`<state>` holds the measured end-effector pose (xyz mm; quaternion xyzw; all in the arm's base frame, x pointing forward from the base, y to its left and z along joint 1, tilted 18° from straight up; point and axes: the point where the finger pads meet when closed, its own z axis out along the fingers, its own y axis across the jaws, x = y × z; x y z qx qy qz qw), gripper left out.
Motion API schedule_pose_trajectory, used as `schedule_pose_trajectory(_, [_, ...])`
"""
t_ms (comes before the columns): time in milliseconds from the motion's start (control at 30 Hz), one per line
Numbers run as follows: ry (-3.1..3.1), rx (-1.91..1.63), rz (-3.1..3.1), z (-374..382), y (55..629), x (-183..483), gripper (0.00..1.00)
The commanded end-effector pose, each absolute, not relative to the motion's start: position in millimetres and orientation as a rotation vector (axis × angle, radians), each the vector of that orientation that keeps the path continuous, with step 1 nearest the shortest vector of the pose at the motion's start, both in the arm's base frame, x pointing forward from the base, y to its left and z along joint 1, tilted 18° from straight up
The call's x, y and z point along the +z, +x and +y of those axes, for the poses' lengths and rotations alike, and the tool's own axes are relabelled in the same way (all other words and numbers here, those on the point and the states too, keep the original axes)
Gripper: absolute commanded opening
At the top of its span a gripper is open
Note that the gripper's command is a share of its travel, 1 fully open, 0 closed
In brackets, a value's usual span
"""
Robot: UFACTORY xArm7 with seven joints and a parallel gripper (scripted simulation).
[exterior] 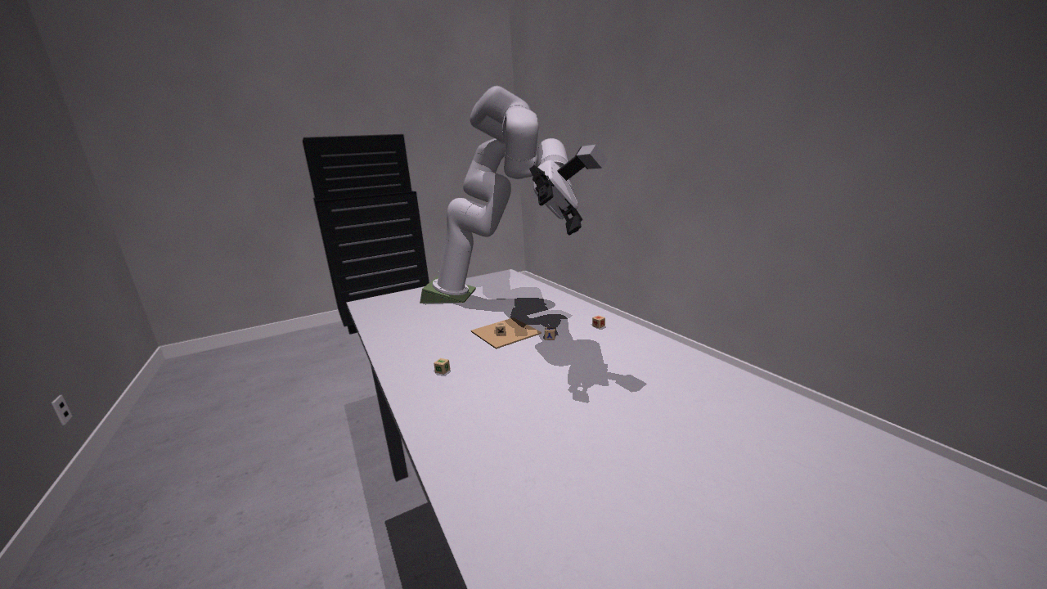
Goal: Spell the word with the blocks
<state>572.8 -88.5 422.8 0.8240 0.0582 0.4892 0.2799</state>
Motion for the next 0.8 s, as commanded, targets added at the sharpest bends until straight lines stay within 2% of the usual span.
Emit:
schedule_pose_trajectory(0, [2.243,1.277,0.153,-89.4,572.4,426.5,1.0])
schedule_pose_trajectory(600, [2.243,1.277,0.153,-89.4,572.4,426.5,1.0])
schedule_pose_trajectory(767, [2.336,1.182,0.052,-98.4,558.3,416.4,1.0])
